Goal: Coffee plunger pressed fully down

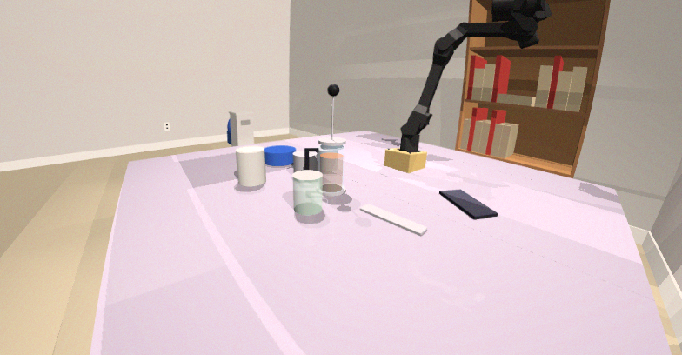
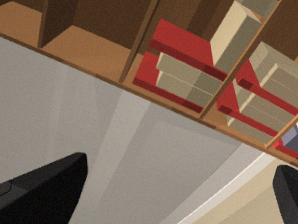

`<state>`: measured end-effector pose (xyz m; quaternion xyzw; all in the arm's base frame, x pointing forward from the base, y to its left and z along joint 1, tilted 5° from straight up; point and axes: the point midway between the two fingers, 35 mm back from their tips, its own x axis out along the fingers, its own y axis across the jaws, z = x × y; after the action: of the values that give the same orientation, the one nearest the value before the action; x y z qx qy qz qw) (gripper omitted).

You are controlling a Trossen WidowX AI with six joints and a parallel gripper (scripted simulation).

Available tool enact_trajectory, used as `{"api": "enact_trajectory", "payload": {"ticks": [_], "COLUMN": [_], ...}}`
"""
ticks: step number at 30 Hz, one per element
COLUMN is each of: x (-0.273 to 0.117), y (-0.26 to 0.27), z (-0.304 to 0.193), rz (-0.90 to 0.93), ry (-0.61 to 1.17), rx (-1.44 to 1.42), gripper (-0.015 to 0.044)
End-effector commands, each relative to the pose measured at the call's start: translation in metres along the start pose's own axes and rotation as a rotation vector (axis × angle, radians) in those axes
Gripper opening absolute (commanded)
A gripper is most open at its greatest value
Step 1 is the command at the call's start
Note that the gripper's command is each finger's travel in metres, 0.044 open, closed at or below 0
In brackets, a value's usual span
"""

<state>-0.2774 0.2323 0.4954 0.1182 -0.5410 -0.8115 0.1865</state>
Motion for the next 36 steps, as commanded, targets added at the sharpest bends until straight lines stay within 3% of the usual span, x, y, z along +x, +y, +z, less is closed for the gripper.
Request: {"api": "enact_trajectory", "payload": {"ticks": [1, 8, 20, 28, 36], "x": [-0.001, -0.035, -0.178, -0.287, -0.395], "y": [0.002, 0.014, 0.036, 0.038, 0.032], "z": [0.0, 0.019, 0.059, 0.048, -0.004], "rz": [0.006, 0.071, 0.038, -0.169, -0.526], "ry": [-0.006, -0.156, -0.769, -1.213, -1.636], "rx": [-0.005, -0.034, -0.225, -0.366, -0.431], "gripper": [0.0426, 0.044, 0.044, 0.044, 0.044]}}
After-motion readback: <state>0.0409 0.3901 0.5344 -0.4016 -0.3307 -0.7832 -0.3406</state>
